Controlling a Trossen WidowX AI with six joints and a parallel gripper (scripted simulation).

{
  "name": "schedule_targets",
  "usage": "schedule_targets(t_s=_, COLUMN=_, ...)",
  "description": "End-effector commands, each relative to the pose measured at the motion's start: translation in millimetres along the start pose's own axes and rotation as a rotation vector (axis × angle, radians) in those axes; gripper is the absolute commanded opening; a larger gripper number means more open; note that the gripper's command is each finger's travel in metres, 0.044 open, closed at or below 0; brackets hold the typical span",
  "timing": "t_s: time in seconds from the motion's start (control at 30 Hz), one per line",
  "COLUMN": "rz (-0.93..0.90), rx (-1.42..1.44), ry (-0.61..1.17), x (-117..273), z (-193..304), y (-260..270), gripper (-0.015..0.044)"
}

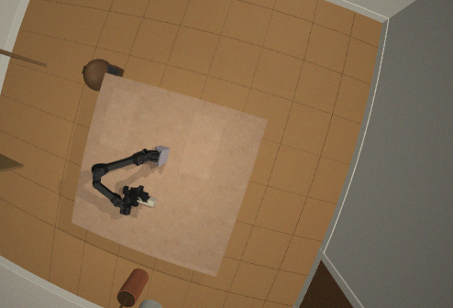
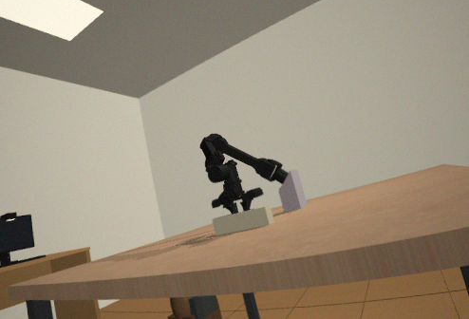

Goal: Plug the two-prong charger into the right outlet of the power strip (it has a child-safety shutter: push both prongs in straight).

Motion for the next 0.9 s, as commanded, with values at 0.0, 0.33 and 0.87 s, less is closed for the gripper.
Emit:
schedule_targets(t_s=0.0, rz=-0.004, rx=-0.005, ry=-0.002, x=0.6, z=-0.8, y=0.2, gripper=0.0000)
schedule_targets(t_s=0.33, rz=-0.004, rx=-0.005, ry=-0.002, x=0.7, z=-1.5, y=0.0, gripper=0.0000)
schedule_targets(t_s=0.87, rz=-0.004, rx=-0.005, ry=-0.002, x=0.9, z=-3.5, y=-0.5, gripper=0.0000)
Point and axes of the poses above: the point midway between the two fingers, 35 mm back from their tips, its own x axis back along the fingers, its own y axis across the jaws, z = x × y, the point moved 8 cm from there along x, back along the fingers, and after that the axes turned 11 degrees about x, right-handed, at the moved point
